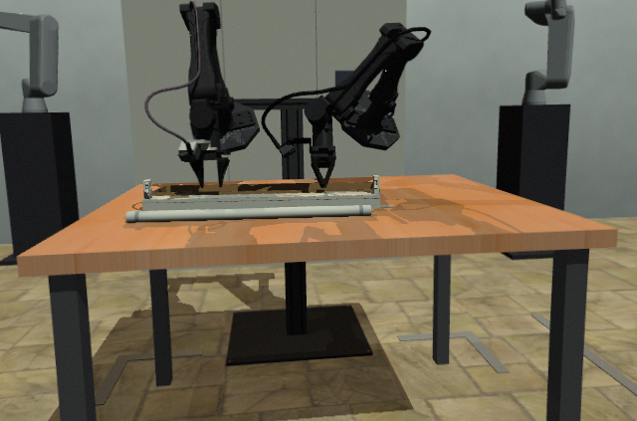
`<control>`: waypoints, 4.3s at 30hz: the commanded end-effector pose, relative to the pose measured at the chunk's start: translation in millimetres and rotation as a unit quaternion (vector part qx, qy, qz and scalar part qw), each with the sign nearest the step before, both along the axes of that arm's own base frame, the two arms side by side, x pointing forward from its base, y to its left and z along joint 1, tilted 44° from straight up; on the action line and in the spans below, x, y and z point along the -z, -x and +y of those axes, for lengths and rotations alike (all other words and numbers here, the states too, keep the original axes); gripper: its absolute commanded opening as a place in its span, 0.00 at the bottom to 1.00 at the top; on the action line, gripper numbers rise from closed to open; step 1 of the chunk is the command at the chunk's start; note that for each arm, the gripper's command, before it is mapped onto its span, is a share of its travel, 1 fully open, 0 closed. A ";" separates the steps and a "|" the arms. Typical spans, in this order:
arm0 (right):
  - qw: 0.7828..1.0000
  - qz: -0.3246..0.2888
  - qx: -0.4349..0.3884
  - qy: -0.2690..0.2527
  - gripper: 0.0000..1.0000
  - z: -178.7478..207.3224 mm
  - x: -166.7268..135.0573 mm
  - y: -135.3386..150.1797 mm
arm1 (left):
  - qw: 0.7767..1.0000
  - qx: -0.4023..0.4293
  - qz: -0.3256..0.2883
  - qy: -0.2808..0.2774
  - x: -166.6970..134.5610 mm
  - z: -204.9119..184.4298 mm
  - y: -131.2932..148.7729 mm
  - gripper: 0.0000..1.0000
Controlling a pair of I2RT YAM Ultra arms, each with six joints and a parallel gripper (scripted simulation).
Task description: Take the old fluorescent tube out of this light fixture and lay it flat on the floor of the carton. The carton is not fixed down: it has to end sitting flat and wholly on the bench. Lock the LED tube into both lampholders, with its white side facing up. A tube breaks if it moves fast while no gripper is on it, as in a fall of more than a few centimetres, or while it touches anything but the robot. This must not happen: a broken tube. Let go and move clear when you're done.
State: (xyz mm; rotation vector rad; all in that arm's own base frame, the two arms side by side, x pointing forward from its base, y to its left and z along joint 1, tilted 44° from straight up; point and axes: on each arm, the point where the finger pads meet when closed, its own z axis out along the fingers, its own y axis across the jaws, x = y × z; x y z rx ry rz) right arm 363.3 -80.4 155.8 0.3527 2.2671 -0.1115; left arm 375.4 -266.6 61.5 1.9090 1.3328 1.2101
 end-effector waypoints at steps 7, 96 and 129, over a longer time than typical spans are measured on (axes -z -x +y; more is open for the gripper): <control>0.976 -0.049 0.143 -0.159 0.49 -16.6 -25.3 -19.9 | 1.000 -0.001 0.010 -0.005 -13.7 -17.5 -23.2 0.49; 0.735 -0.191 0.430 -0.489 0.49 -90.7 -68.5 -98.8 | 1.000 0.006 -0.004 0.020 -52.4 -64.8 -116.3 0.11; 0.735 -0.184 0.432 -0.490 0.11 -87.5 -62.3 -100.2 | 1.000 0.001 -0.003 0.020 -50.7 -60.4 -117.8 0.11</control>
